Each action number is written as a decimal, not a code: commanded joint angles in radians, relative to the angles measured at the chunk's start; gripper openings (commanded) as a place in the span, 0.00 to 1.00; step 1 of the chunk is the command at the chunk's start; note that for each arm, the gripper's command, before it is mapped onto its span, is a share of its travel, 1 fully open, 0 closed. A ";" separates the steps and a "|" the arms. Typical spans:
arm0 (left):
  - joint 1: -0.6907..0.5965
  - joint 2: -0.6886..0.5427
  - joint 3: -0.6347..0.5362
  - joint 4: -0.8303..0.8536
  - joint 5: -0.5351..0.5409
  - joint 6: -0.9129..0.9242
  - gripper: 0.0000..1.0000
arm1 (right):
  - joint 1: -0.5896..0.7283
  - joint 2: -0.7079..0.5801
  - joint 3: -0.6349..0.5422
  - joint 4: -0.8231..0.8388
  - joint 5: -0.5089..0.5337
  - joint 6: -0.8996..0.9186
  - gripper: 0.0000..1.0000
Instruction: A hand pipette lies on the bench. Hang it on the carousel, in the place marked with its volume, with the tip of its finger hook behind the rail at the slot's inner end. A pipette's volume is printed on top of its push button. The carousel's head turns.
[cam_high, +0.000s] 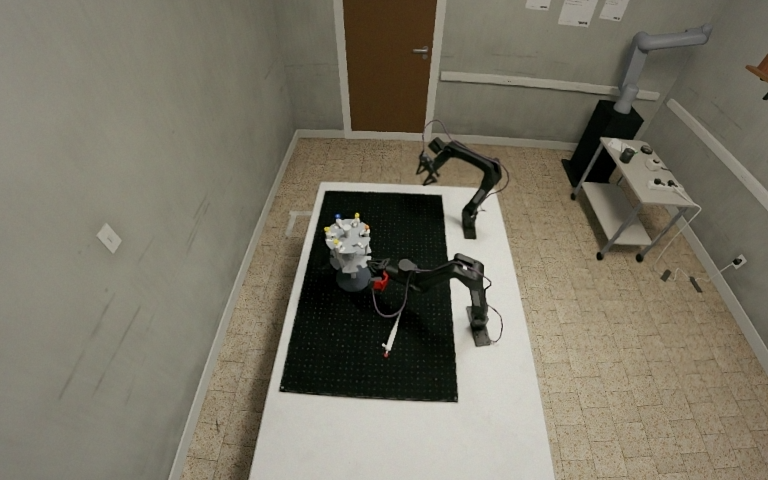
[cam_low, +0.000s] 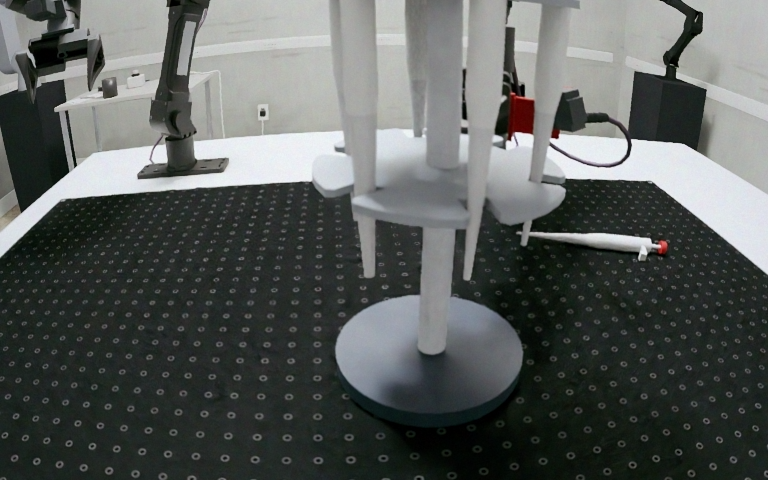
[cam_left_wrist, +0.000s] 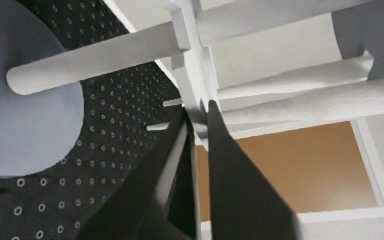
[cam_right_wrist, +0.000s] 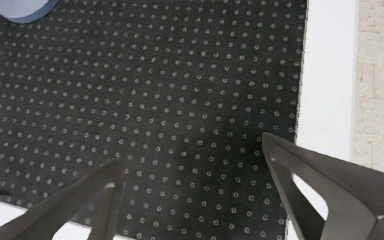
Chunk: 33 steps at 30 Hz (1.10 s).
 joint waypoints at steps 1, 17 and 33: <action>-0.018 -0.024 0.007 0.011 -0.012 0.009 0.49 | -0.009 0.006 0.020 0.008 -0.016 -0.006 1.00; -0.009 -0.009 0.005 0.006 -0.004 0.003 0.49 | -0.009 0.006 0.020 0.008 -0.016 -0.006 1.00; 0.010 -0.113 -0.138 0.053 0.013 0.011 0.49 | -0.009 0.006 0.020 0.008 -0.016 -0.006 1.00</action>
